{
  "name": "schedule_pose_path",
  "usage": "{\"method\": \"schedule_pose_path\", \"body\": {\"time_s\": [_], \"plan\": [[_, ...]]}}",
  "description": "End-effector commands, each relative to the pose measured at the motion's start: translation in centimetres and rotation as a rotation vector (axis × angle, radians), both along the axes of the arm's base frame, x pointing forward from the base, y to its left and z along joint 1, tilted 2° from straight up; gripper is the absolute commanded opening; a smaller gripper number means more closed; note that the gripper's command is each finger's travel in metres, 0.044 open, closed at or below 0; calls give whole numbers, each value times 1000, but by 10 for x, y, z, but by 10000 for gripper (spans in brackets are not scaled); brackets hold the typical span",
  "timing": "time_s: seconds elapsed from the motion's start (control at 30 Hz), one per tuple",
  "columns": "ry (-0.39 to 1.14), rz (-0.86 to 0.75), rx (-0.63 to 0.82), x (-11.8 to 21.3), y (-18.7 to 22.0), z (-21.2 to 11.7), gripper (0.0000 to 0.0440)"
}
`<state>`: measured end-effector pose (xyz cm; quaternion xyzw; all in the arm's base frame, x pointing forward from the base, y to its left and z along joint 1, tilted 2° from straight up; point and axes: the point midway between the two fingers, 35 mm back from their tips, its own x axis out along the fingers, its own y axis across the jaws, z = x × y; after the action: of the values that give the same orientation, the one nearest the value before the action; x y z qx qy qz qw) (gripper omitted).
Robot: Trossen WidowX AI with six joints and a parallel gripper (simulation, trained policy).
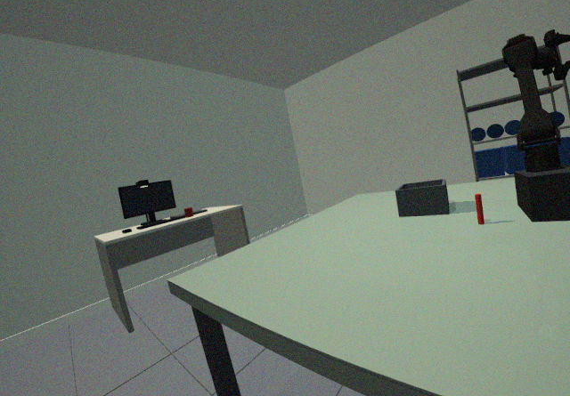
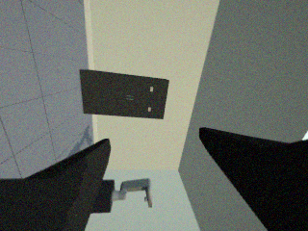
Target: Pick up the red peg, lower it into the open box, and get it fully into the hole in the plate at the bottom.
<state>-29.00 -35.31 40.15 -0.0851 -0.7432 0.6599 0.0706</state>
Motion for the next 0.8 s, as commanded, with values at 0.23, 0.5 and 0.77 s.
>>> {"method": "schedule_pose_path", "body": {"time_s": [0.23,0.5,0.77], "plan": [[-24,241,-50,52,-58,-20,440],[-89,506,-94,144,-101,-39,440],[-190,758,-140,243,-119,-60,440]]}}
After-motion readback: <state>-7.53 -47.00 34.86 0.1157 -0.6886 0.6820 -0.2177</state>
